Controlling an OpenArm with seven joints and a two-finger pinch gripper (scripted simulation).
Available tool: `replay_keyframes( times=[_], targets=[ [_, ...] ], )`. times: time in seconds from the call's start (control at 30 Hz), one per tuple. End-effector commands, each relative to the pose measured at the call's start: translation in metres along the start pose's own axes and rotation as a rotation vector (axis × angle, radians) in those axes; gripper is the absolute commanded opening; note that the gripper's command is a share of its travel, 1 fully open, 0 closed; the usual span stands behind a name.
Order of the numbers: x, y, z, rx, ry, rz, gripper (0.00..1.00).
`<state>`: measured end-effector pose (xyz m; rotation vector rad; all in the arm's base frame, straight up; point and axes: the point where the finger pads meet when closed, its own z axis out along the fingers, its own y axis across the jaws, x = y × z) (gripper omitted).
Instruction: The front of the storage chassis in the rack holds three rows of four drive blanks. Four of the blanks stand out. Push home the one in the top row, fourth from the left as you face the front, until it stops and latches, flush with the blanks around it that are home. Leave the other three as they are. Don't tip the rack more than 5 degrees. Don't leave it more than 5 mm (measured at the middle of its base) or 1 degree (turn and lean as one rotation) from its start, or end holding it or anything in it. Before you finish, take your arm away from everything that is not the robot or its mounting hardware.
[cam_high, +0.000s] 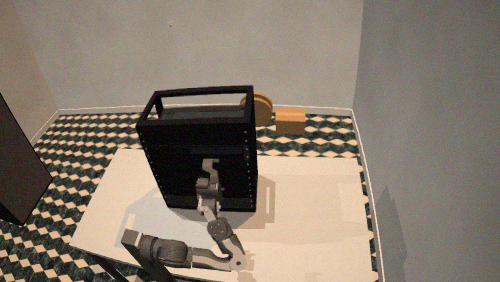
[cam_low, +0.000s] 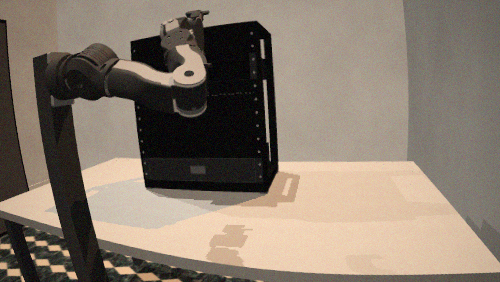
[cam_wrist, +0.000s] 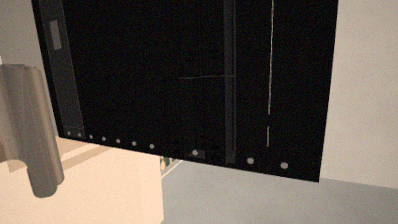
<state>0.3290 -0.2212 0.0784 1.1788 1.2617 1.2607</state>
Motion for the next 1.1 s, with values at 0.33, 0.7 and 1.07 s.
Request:
replay_keyframes(
  times=[0.33, 0.7, 1.07],
  targets=[
    [0.0002, -0.0004, 0.0001, 0.004, 0.001, -0.003, 1.00],
    [0.0002, -0.0004, 0.0001, 0.004, 0.001, -0.003, 1.00],
    [0.0002, -0.0004, 0.0001, 0.004, 0.001, -0.003, 0.00]
  ],
)
